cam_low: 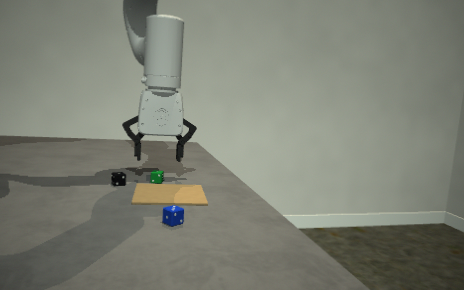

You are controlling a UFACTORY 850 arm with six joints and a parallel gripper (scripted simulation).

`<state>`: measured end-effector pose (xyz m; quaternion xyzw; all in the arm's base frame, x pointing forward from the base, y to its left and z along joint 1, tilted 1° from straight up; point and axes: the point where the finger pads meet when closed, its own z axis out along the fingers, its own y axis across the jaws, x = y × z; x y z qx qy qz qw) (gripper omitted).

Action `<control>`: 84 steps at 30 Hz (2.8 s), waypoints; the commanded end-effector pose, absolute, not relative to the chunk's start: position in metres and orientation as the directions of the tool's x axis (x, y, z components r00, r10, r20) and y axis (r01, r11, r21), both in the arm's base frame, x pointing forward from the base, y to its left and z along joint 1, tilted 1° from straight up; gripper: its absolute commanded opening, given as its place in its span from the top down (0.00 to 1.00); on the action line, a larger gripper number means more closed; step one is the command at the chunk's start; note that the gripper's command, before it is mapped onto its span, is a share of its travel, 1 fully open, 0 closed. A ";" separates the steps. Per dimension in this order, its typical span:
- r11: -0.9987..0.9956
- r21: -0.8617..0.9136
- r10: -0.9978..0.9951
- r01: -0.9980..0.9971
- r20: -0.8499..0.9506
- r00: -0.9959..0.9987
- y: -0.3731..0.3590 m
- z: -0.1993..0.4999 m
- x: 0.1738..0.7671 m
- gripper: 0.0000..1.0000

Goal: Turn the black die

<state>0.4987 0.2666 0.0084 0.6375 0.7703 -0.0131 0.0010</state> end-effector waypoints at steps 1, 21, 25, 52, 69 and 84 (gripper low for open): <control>0.187 -0.017 0.982 0.982 -0.018 -0.187 0.267 0.009 0.500 0.00; 0.187 -0.017 0.982 0.982 -0.018 -0.187 0.269 0.097 0.501 0.00; 0.187 -0.017 0.982 0.982 -0.018 -0.187 0.269 0.107 0.501 0.00; 0.466 -0.021 0.885 0.885 -0.013 -0.466 0.198 0.109 0.424 0.00; 0.483 -0.022 0.875 0.875 -0.012 -0.483 0.198 0.108 0.424 0.00; 0.854 -0.025 0.520 0.520 -0.001 -0.854 0.197 0.092 0.423 0.00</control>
